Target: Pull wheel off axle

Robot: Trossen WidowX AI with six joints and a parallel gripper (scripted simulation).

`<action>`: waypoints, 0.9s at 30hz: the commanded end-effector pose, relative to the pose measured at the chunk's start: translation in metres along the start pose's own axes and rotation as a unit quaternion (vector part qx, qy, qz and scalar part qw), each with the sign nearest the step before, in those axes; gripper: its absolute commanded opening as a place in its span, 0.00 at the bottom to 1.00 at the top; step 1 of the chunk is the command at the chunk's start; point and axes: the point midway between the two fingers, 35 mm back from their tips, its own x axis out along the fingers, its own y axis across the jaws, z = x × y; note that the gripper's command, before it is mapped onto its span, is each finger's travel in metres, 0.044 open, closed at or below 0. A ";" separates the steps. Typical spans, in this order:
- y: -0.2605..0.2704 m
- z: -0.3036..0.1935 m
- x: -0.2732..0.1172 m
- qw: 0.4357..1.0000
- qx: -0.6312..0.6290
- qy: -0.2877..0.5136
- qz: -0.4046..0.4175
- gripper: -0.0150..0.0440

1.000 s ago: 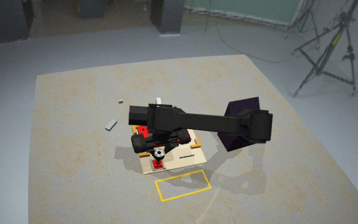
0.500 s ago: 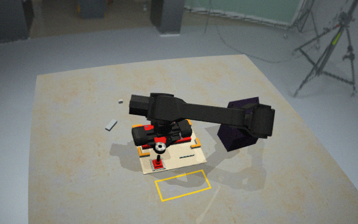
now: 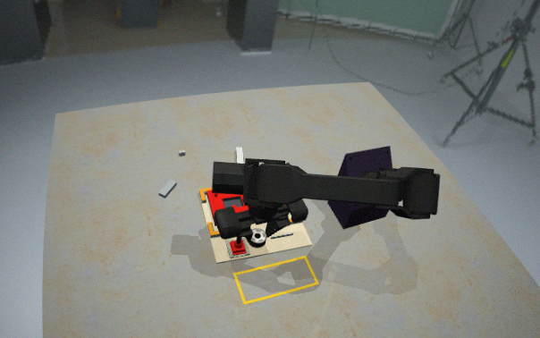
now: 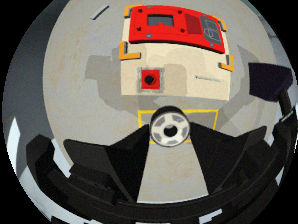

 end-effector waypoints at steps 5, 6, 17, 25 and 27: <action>-0.020 -0.033 -0.002 1.000 0.010 0.002 -0.001 0.25; -0.022 -0.037 -0.002 1.000 0.011 0.002 -0.001 0.25; -0.039 -0.059 0.000 1.000 0.016 0.002 -0.001 0.25; -0.038 -0.059 0.020 1.000 0.016 0.002 -0.001 0.25; -0.038 -0.059 0.025 1.000 0.016 0.001 -0.001 0.25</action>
